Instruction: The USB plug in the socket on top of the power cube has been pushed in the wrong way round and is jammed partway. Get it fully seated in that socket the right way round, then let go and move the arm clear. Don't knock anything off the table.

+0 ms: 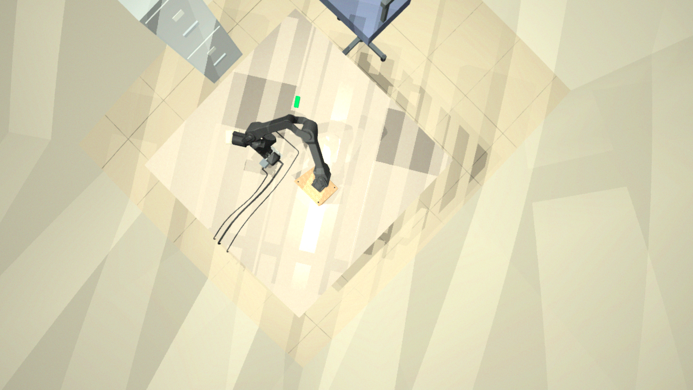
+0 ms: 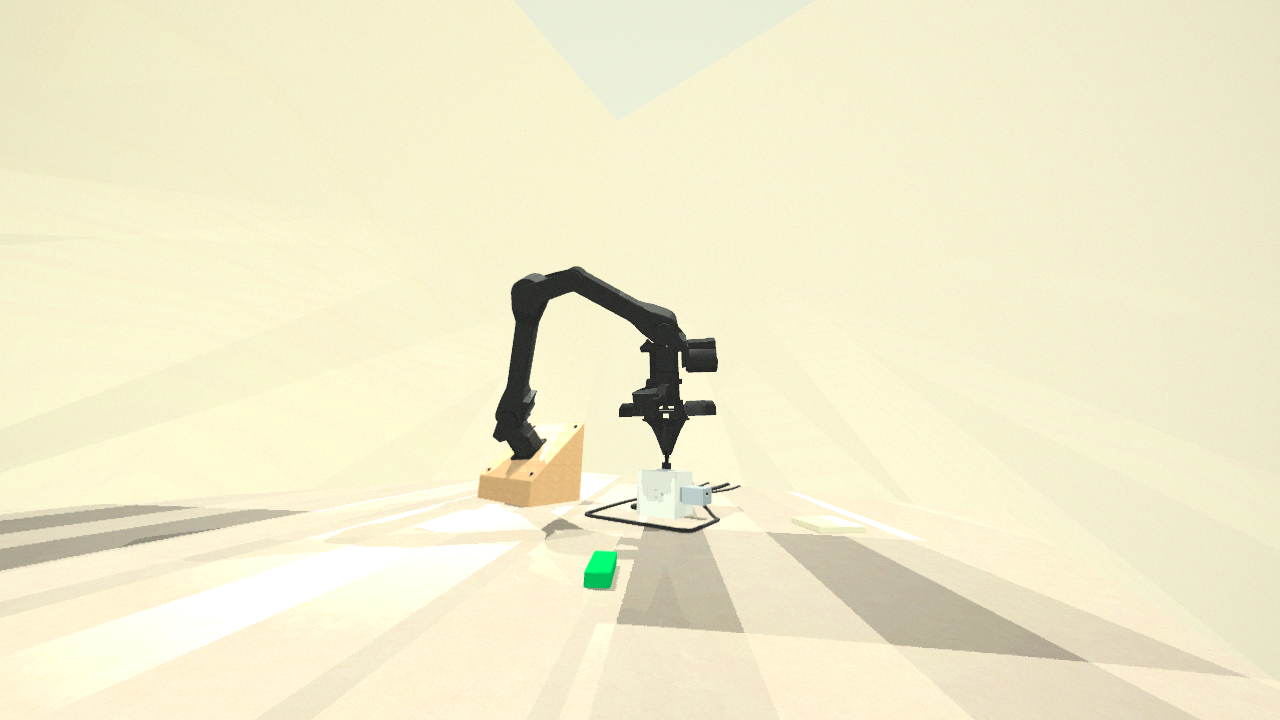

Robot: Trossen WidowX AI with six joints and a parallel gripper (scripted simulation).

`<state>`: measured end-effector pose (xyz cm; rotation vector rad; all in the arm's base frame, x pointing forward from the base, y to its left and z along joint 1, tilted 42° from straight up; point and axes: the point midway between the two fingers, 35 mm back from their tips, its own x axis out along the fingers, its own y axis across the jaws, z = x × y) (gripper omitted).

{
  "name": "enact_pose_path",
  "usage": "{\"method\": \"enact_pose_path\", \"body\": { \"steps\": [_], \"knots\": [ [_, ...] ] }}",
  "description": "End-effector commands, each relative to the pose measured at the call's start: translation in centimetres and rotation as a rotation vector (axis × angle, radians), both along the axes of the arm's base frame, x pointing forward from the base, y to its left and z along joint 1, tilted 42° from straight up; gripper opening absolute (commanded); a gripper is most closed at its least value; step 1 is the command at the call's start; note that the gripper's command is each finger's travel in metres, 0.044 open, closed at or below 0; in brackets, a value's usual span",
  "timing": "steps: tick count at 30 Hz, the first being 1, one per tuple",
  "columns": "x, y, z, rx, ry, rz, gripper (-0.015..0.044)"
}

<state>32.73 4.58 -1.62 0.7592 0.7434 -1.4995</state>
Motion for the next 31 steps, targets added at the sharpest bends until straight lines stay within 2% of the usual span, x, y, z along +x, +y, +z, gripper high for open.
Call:
{"method": "enact_pose_path", "body": {
  "steps": [1, 2, 31],
  "knots": [
    [0.00, 0.00, 0.01, 0.000, 0.000, 0.000, 0.0079],
    [0.00, 0.00, 0.01, 0.000, 0.000, 0.000, 0.0095],
    [0.05, 0.71, 0.82, 0.000, 0.001, -0.001, 0.0095]
  ]
}}
